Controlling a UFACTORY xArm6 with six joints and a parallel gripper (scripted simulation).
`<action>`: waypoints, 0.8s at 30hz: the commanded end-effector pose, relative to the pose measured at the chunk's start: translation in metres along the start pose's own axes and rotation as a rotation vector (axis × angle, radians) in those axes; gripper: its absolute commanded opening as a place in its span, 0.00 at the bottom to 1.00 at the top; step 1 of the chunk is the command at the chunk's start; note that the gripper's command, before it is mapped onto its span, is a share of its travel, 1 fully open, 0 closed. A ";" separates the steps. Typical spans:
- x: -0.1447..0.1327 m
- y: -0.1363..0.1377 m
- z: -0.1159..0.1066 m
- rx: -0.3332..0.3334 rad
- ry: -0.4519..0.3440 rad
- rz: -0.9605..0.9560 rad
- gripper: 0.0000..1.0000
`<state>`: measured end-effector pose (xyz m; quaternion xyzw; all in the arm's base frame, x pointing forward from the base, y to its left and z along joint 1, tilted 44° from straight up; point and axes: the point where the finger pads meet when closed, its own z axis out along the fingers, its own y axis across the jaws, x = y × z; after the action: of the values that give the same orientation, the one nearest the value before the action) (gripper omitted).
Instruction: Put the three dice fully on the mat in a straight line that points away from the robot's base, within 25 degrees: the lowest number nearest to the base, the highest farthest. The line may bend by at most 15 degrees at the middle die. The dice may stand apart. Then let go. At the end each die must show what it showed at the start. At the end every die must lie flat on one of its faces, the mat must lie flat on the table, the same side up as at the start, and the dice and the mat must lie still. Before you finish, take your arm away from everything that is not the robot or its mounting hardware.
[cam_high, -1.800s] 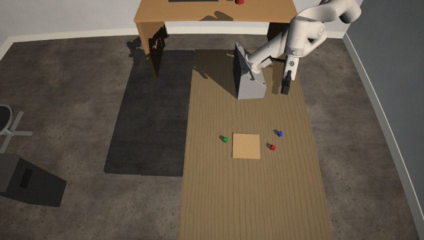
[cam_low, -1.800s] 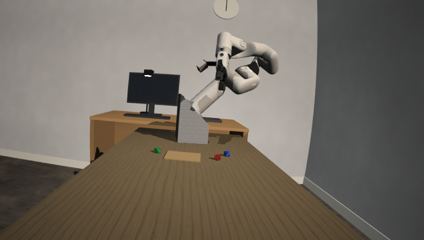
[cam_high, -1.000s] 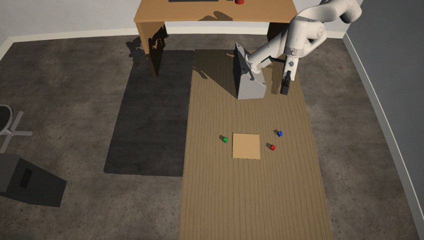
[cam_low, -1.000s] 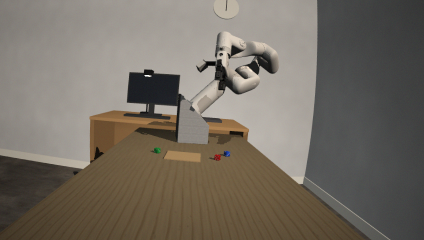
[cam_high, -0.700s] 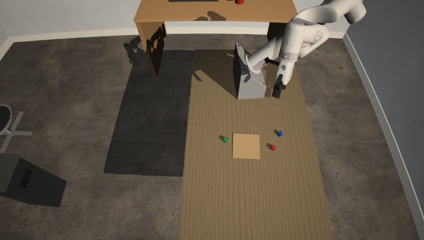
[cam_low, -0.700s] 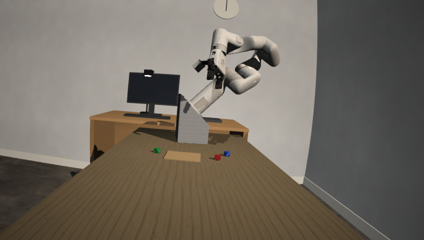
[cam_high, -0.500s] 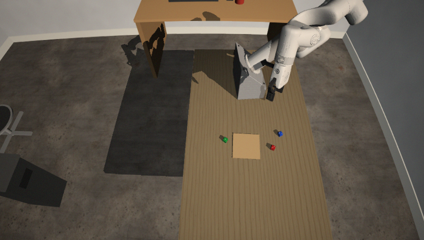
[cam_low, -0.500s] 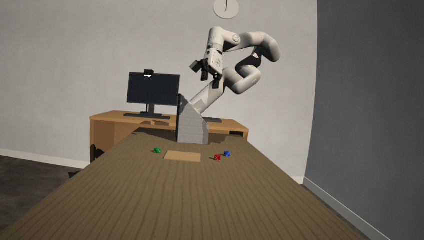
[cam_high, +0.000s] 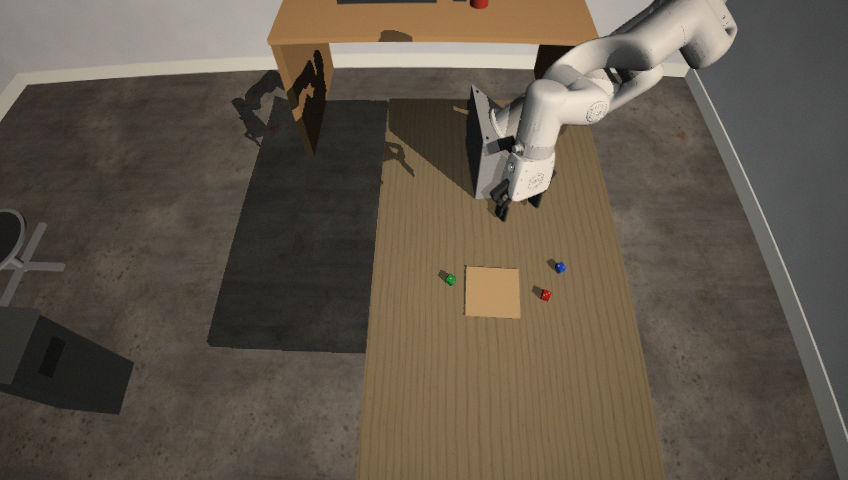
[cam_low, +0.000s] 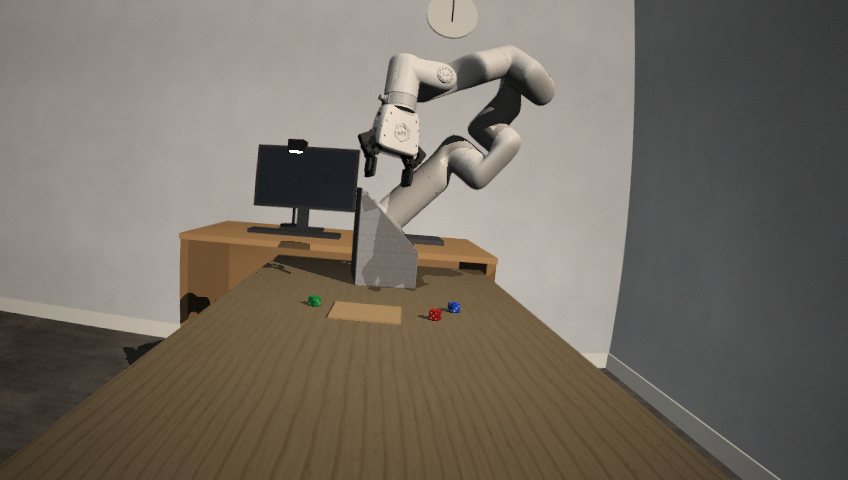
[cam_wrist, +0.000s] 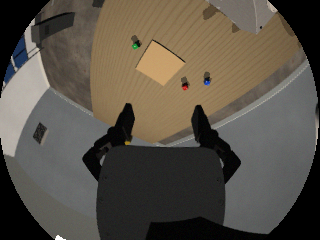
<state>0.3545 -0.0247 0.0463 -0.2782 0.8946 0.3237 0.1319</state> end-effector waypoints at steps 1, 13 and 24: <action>0.009 -0.032 0.025 -0.042 0.046 0.142 1.00; 0.041 -0.073 0.077 -0.087 0.126 0.376 1.00; 0.073 -0.098 0.121 -0.111 0.192 0.546 1.00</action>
<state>0.3558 -0.0360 -0.1105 -0.0776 0.9261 0.3664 -0.0465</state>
